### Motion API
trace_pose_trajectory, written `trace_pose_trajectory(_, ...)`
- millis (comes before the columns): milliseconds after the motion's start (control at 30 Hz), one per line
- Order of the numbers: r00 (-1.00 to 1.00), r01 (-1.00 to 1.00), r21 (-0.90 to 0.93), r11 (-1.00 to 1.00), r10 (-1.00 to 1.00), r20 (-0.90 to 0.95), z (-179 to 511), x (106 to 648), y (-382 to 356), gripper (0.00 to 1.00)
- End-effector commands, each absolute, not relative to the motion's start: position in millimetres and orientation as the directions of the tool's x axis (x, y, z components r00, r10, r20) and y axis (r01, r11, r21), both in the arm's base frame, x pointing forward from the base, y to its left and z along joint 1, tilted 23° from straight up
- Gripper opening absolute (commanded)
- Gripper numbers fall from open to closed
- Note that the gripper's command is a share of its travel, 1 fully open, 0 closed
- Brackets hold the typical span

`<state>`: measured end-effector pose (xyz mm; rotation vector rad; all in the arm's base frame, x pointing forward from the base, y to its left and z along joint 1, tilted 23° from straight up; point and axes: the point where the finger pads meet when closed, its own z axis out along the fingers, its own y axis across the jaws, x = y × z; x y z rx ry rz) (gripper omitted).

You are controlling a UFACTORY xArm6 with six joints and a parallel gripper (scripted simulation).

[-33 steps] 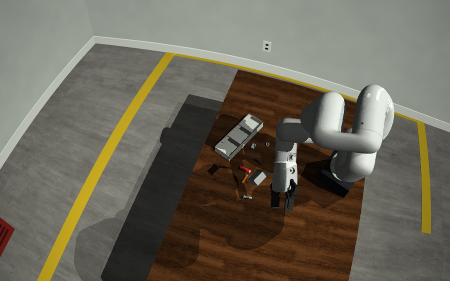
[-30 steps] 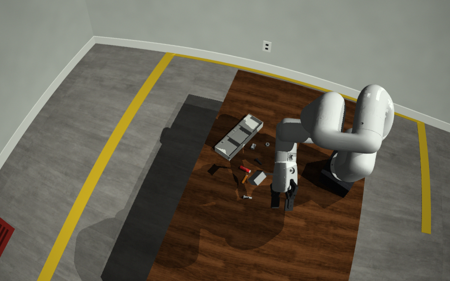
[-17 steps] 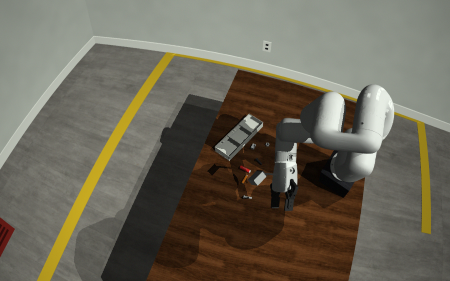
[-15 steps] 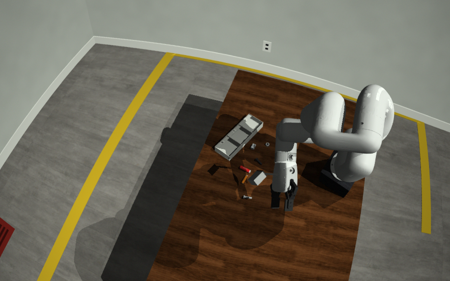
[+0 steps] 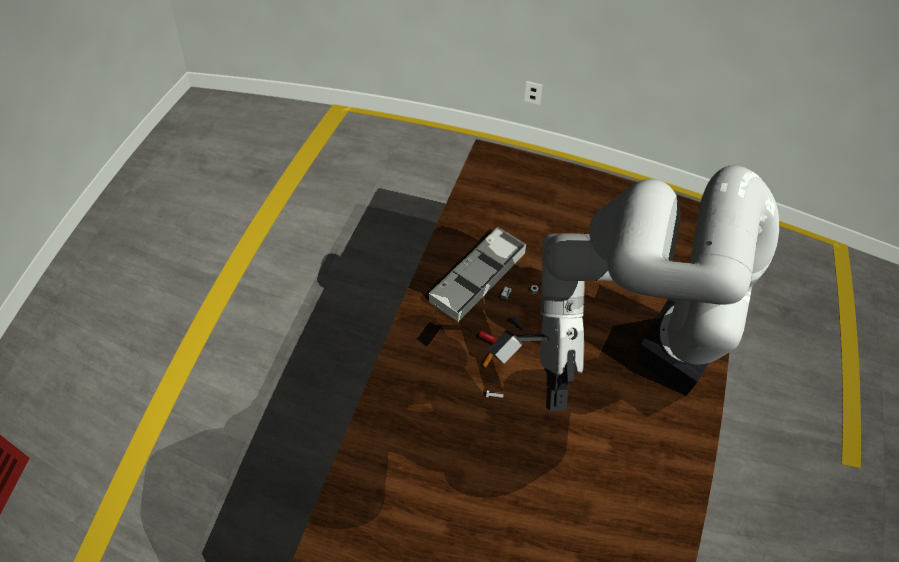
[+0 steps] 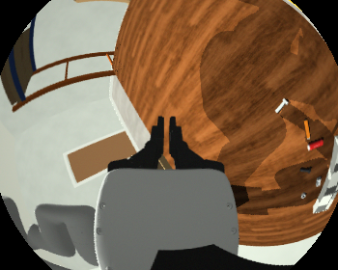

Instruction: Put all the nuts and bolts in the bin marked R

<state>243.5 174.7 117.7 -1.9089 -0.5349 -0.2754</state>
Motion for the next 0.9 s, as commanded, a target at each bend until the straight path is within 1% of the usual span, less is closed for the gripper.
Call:
trace_pose_trajectory(0, 0.893, 0.448, -0.808, -0.384, 0.247, 0.377, 110, 250, 164, 0.07)
trace_pose_trajectory(33, 0.894, 0.445, -0.807, -0.388, 0.247, 0.374, 106, 253, 158, 0.07)
trace_pose_trajectory(100, 0.917, 0.396, -0.789, -0.470, 0.244, 0.315, 99, 259, 145, 0.07)
trace_pose_trajectory(200, 0.918, 0.394, -0.787, -0.474, 0.244, 0.312, 95, 263, 138, 0.07)
trace_pose_trajectory(267, 0.938, 0.344, -0.758, -0.554, 0.229, 0.259, 89, 270, 124, 0.07)
trace_pose_trajectory(367, 0.939, 0.342, -0.757, -0.557, 0.229, 0.256, 85, 274, 117, 0.07)
trace_pose_trajectory(433, 0.957, 0.291, -0.717, -0.633, 0.202, 0.210, 80, 282, 103, 0.07)
trace_pose_trajectory(567, 0.957, 0.289, -0.715, -0.636, 0.201, 0.208, 77, 286, 95, 0.07)
trace_pose_trajectory(633, 0.972, 0.236, -0.667, -0.706, 0.165, 0.170, 74, 294, 80, 0.07)
trace_pose_trajectory(733, 0.972, 0.234, -0.666, -0.709, 0.163, 0.168, 71, 299, 71, 0.07)
trace_pose_trajectory(800, 0.983, 0.180, -0.611, -0.771, 0.118, 0.140, 69, 307, 57, 0.07)
trace_pose_trajectory(867, 0.983, 0.178, -0.609, -0.773, 0.116, 0.140, 67, 312, 47, 0.07)
